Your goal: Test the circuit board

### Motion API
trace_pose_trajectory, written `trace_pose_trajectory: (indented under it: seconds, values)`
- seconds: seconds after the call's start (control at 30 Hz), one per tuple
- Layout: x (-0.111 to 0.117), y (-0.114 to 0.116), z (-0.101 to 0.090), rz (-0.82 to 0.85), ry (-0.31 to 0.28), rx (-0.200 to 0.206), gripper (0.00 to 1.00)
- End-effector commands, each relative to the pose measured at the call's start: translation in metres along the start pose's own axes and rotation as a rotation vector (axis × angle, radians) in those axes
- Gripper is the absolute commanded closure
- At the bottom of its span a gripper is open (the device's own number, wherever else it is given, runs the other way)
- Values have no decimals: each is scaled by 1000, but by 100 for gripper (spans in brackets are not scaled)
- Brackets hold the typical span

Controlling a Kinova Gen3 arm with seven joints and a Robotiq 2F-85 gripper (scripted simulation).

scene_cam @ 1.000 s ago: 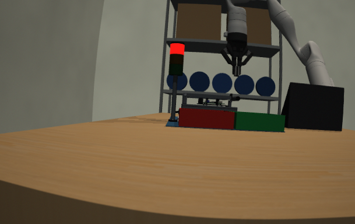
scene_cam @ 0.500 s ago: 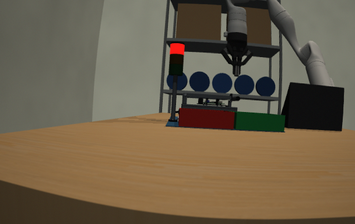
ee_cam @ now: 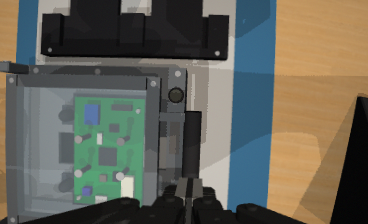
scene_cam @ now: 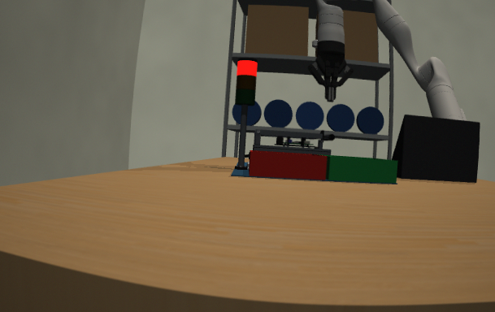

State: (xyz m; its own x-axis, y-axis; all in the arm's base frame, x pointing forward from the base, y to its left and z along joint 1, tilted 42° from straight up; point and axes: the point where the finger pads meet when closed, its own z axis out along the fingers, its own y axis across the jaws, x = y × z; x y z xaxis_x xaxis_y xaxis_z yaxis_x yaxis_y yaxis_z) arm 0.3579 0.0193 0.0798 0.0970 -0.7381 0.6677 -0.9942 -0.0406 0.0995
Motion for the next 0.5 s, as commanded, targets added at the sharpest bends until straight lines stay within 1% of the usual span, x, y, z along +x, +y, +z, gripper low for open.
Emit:
trace_pose_trajectory:
  seconds: [0.0, 0.47]
  values:
    - [-1, -1, -4, 1, -3, 6, 100]
    - [-4, -2, -7, 1, -3, 6, 100]
